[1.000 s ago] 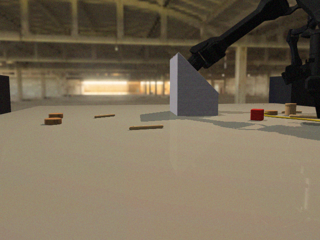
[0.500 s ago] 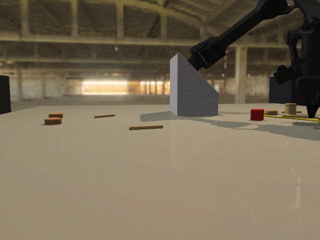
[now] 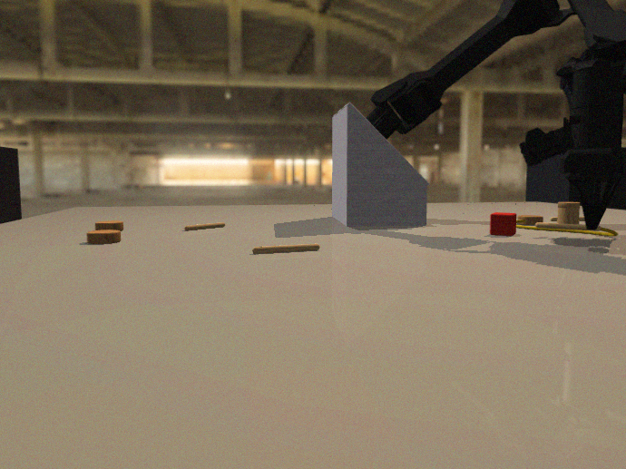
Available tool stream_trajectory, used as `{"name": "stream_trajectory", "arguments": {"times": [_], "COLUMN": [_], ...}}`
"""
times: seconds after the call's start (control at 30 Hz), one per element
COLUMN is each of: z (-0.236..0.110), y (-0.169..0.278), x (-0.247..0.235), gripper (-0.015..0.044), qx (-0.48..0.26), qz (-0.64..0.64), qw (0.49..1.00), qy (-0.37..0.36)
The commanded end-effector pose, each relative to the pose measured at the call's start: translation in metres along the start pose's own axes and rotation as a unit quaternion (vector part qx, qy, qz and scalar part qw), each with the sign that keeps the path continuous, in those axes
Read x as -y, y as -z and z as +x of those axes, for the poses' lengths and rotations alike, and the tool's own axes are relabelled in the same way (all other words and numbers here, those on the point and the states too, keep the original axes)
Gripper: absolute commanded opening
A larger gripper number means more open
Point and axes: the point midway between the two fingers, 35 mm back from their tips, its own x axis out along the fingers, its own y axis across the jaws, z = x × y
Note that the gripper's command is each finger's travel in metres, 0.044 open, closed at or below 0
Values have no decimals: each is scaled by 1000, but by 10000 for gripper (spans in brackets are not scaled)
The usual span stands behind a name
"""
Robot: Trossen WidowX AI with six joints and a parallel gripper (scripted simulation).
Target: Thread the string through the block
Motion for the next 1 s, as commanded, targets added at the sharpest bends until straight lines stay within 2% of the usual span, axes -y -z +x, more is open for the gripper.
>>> {"name": "stream_trajectory", "arguments": {"times": [0.0,0.97], "z": [1,1], "y": [-7,-36], "x": [1,4], "gripper": [0,0], "qx": [0,-3], "qz": [-2,-1], "qw": [1000,1000], "qy": [3,3]}}
